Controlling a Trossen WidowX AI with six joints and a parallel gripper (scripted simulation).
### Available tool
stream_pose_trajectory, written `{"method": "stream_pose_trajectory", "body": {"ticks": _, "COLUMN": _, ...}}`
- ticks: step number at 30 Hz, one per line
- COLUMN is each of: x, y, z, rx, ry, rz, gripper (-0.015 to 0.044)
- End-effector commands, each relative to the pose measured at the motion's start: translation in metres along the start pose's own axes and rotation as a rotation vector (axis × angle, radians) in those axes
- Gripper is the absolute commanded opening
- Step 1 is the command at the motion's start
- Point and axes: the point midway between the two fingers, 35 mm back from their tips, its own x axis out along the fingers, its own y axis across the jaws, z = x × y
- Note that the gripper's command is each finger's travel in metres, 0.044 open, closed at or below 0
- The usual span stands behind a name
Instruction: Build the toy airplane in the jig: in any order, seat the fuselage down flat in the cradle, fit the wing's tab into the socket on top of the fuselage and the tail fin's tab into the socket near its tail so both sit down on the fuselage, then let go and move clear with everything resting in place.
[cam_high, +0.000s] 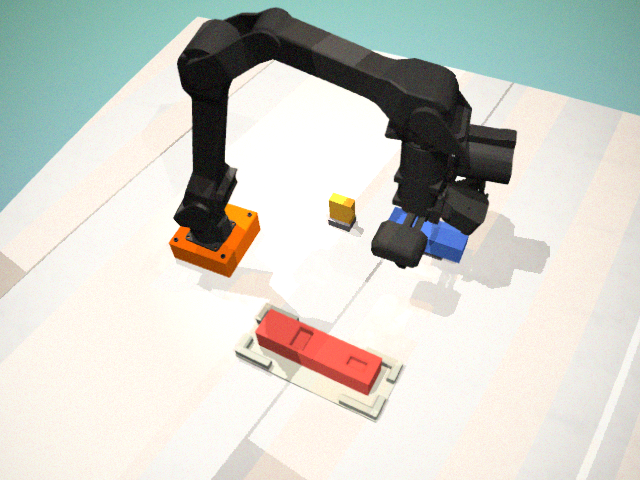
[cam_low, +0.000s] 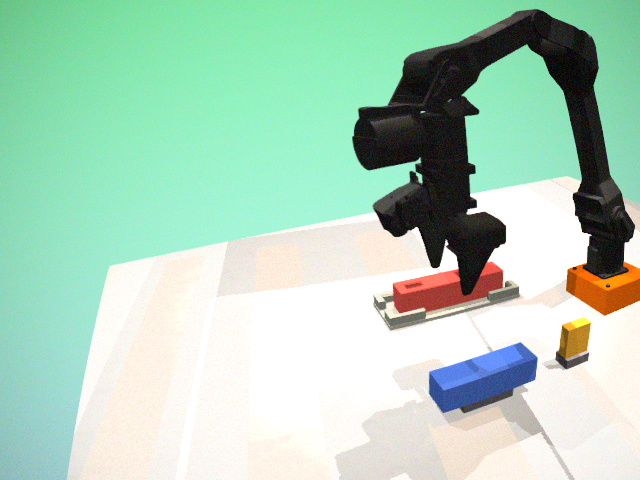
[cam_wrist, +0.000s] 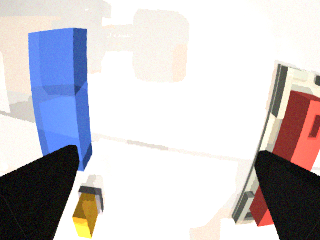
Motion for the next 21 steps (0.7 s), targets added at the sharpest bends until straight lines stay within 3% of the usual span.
{"method": "stream_pose_trajectory", "body": {"ticks": 1, "x": 0.005, "y": 0.070, "z": 0.001, "rx": 0.004, "ry": 0.002, "rz": 0.006, "gripper": 0.0440}}
{"method": "stream_pose_trajectory", "body": {"ticks": 4, "x": 0.007, "y": 0.096, "z": -0.002, "rx": 0.006, "ry": 0.003, "rz": 0.008, "gripper": 0.0440}}
{"method": "stream_pose_trajectory", "body": {"ticks": 10, "x": 0.009, "y": 0.096, "z": -0.002, "rx": 0.006, "ry": 0.003, "rz": 0.008, "gripper": 0.0440}}
{"method": "stream_pose_trajectory", "body": {"ticks": 14, "x": 0.040, "y": 0.096, "z": -0.002, "rx": 0.006, "ry": 0.003, "rz": 0.008, "gripper": 0.0440}}
{"method": "stream_pose_trajectory", "body": {"ticks": 21, "x": 0.052, "y": 0.097, "z": -0.003, "rx": 0.006, "ry": 0.003, "rz": 0.008, "gripper": 0.0440}}
